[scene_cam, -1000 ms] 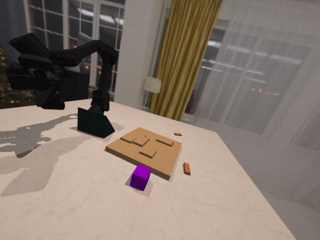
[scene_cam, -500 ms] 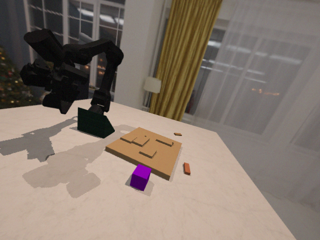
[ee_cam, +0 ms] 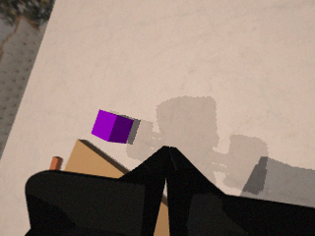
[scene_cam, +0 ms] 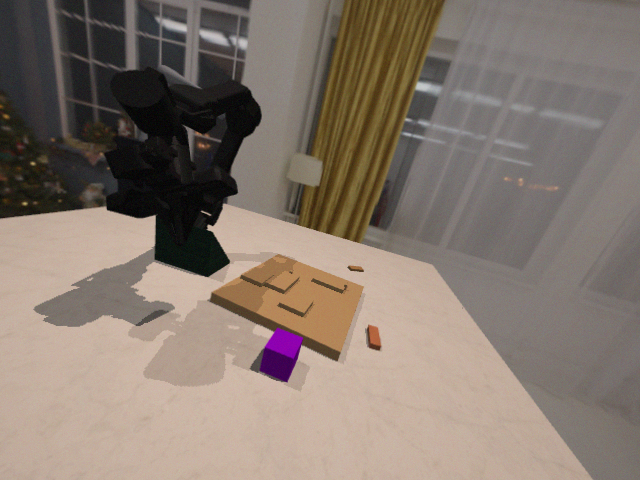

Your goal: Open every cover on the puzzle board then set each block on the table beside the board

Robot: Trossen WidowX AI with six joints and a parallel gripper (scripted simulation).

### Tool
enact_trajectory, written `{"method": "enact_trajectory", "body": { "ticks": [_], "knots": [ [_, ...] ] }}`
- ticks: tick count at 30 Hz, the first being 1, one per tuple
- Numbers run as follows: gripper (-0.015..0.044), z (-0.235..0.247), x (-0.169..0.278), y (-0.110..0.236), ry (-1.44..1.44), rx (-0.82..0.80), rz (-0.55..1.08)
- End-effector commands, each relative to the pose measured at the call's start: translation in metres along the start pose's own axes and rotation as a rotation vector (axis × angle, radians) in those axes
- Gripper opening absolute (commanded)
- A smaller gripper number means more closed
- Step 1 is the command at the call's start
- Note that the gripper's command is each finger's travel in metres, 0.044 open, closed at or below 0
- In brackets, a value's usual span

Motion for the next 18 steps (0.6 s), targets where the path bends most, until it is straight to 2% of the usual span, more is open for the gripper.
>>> {"method": "enact_trajectory", "body": {
  "ticks": [1,18],
  "knots": [
    [0.0000,0.020,0.006,-0.010,0.149,0.027,0.064],
    [0.0000,0.092,0.042,-0.046,0.690,0.075,0.325]
  ]
}}
Point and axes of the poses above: the point midway between the two fingers, 35 mm back from their tips, its own y axis back along the fingers, its own z axis across the jaws, x = y × z, the point moved 8 cm from there along y, back along the fingers, and after that the axes turned 7 degrees about y, right-handed, at the moved point
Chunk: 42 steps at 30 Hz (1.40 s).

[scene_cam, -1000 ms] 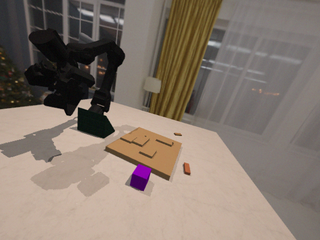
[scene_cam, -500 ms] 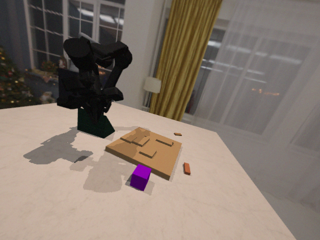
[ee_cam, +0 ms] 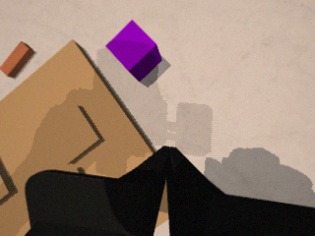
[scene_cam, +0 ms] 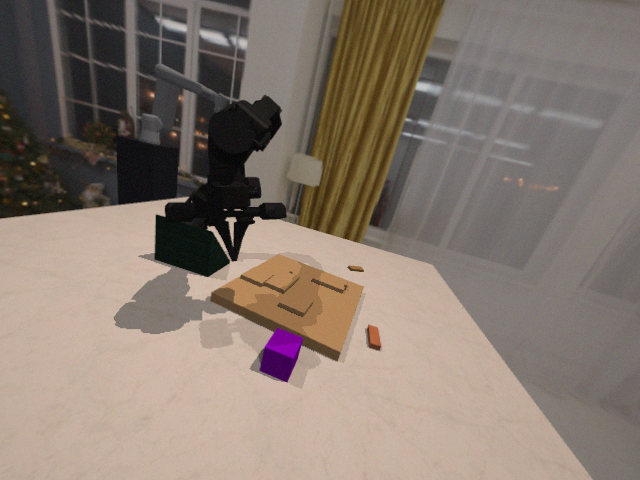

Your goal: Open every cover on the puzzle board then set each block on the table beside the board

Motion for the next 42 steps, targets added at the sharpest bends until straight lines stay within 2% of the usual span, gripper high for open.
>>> {"method": "enact_trajectory", "body": {
  "ticks": [1,22,42],
  "knots": [
    [0.0000,0.024,-0.003,-0.010,0.154,-0.004,0.076],
    [0.0000,0.125,0.009,-0.057,0.767,-0.071,0.399],
    [0.0000,0.128,0.010,-0.058,0.787,-0.076,0.409]
  ]
}}
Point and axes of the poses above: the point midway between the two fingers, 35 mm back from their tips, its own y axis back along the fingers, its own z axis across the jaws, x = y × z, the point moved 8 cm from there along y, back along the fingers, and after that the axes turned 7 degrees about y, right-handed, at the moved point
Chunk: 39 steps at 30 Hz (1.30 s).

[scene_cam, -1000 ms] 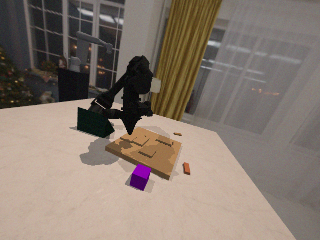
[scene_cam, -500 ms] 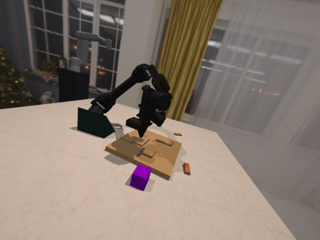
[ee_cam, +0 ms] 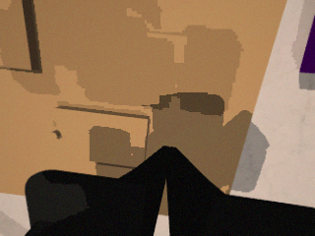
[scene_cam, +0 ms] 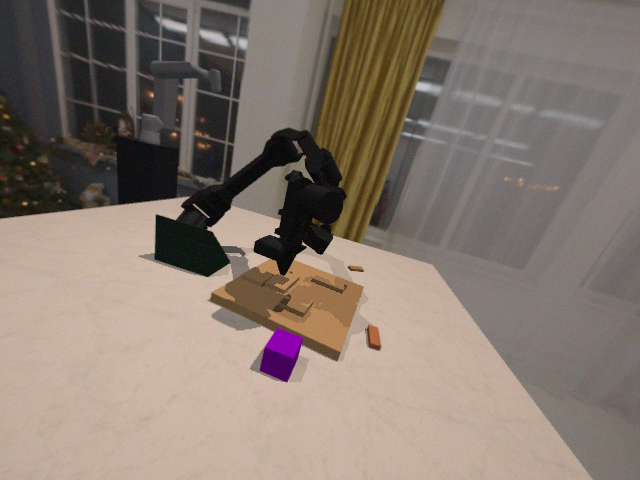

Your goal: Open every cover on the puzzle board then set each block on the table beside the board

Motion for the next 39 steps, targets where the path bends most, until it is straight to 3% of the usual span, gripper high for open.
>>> {"method": "enact_trajectory", "body": {
  "ticks": [1,39],
  "knots": [
    [0.0000,0.000,0.000,0.000,0.003,-0.004,-0.001],
    [0.0000,0.000,-0.002,-0.030,0.003,-0.004,-0.002]
  ]
}}
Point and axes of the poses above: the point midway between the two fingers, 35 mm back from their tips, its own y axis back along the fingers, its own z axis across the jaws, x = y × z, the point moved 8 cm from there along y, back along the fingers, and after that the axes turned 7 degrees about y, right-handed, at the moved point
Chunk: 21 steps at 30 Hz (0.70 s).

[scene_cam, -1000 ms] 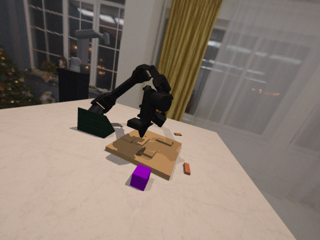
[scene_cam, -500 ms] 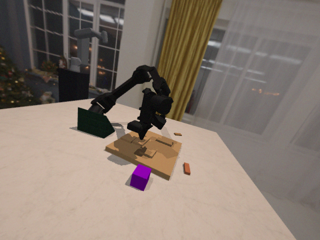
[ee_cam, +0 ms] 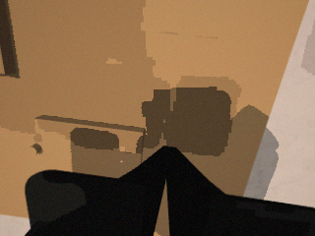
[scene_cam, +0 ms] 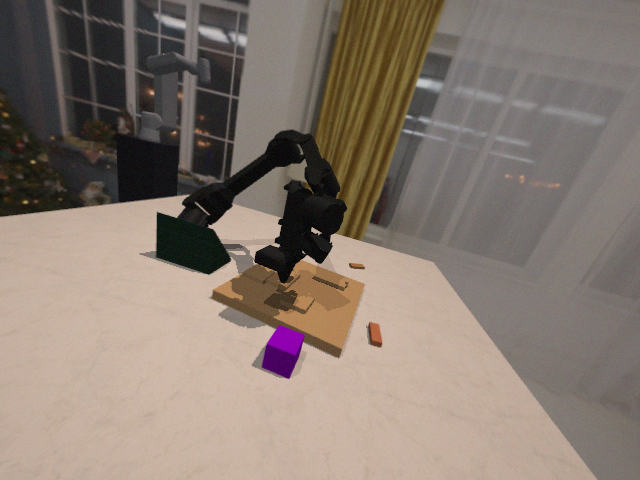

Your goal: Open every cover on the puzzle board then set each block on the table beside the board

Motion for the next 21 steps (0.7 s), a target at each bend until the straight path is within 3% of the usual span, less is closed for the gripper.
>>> {"method": "enact_trajectory", "body": {
  "ticks": [1,21],
  "knots": [
    [0.0000,0.000,0.001,-0.006,-0.005,-0.005,0.001],
    [0.0000,0.001,0.001,-0.026,-0.004,-0.007,0.001]
  ]
}}
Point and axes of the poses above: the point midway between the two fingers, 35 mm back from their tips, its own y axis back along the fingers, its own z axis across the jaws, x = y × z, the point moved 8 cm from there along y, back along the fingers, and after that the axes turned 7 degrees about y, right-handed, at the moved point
